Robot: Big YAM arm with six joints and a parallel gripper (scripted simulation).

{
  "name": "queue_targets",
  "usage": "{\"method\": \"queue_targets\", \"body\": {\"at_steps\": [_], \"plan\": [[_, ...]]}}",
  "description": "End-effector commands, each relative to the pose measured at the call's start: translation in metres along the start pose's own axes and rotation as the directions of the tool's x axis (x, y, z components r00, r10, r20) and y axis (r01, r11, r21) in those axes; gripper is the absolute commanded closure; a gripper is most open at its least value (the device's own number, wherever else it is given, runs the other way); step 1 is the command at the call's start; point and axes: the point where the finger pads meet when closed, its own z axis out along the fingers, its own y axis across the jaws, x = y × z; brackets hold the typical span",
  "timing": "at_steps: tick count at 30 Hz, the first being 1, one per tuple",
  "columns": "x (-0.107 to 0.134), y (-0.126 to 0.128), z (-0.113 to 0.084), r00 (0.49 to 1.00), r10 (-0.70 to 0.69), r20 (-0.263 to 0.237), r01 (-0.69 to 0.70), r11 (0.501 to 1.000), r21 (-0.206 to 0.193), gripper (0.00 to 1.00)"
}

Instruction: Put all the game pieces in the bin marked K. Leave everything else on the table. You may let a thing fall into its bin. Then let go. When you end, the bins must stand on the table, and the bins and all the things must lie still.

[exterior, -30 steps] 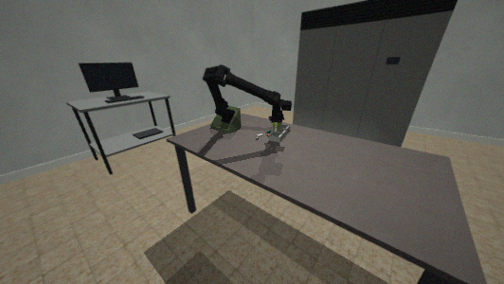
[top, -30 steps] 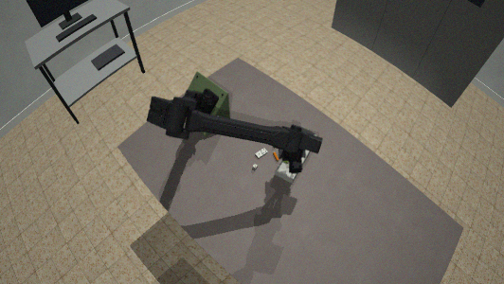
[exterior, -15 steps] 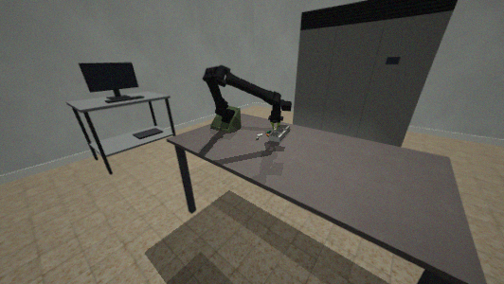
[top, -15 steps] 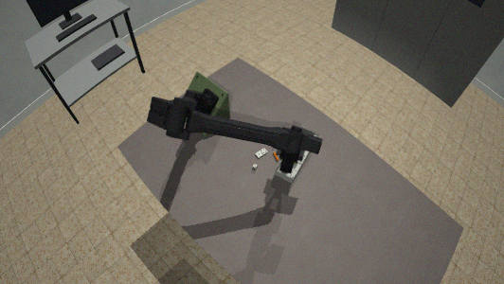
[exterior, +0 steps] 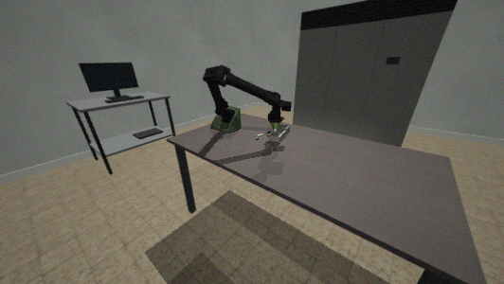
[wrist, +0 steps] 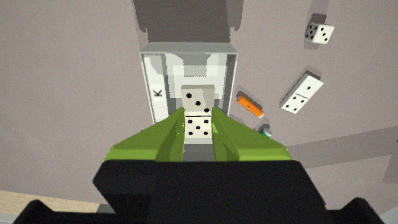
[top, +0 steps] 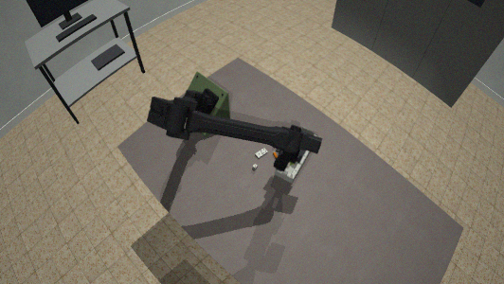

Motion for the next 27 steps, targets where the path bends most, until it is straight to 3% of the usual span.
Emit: {"method": "queue_targets", "body": {"at_steps": [1, 13, 18, 22, 27], "plan": [[-0.004, 0.014, -0.022, 0.999, 0.05, -0.002, -0.05, 0.997, -0.058, 0.8], [-0.009, 0.014, -0.021, 0.999, 0.046, -0.002, -0.046, 0.998, -0.052, 0.8], [-0.003, 0.002, 0.013, 1.0, 0.02, 0.002, -0.02, 1.0, -0.003, 0.8], [0.004, 0.003, 0.014, 1.0, 0.005, 0.005, -0.005, 1.0, -0.018, 0.8], [-0.003, 0.003, 0.026, 1.0, 0.022, 0.002, -0.022, 1.0, -0.005, 0.8]]}}
